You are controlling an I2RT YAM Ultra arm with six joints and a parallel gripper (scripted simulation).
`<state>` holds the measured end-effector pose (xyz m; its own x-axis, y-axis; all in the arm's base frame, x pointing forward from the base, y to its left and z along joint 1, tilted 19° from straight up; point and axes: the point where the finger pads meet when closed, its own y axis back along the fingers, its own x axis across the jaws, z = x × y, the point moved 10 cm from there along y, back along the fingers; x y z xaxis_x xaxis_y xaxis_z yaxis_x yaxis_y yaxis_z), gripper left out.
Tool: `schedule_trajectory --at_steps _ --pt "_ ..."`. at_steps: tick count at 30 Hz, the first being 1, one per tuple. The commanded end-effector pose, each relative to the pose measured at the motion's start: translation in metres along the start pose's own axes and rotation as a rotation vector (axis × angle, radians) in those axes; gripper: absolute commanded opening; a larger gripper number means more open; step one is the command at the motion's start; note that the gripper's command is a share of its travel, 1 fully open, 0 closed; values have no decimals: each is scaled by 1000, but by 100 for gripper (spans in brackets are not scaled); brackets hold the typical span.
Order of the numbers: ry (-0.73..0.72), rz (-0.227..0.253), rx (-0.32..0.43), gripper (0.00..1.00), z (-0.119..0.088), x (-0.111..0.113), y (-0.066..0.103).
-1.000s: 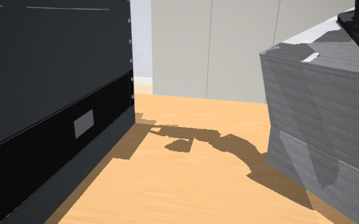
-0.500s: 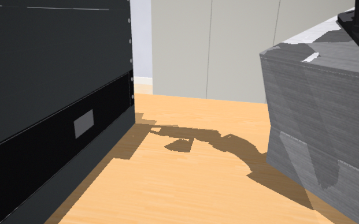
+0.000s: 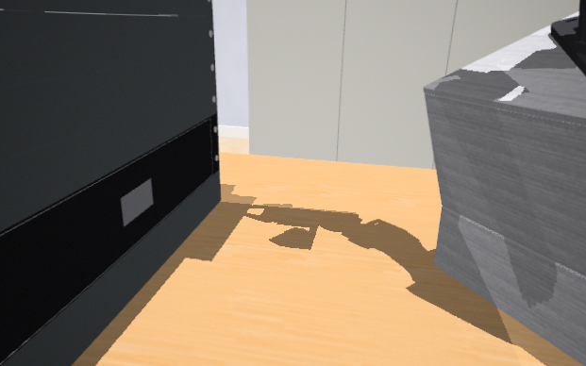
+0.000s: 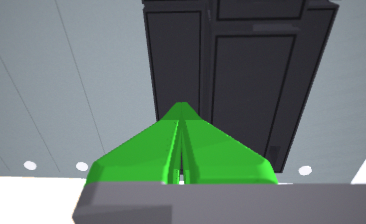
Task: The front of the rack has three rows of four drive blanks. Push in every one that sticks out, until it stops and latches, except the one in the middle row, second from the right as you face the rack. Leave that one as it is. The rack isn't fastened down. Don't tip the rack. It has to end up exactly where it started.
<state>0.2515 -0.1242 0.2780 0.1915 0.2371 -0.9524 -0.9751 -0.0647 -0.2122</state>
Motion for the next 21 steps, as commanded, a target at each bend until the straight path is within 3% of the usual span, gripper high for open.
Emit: schedule_trajectory --at_steps 1,7,9,14,21 --pt "33 -59 4 0 3 -14 17" --pt "34 -57 4 0 4 -11 60" --pt "34 -57 4 0 4 -11 60" --pt "35 -56 4 0 5 -9 88" --pt "3 -41 16 0 -1 -3 99"
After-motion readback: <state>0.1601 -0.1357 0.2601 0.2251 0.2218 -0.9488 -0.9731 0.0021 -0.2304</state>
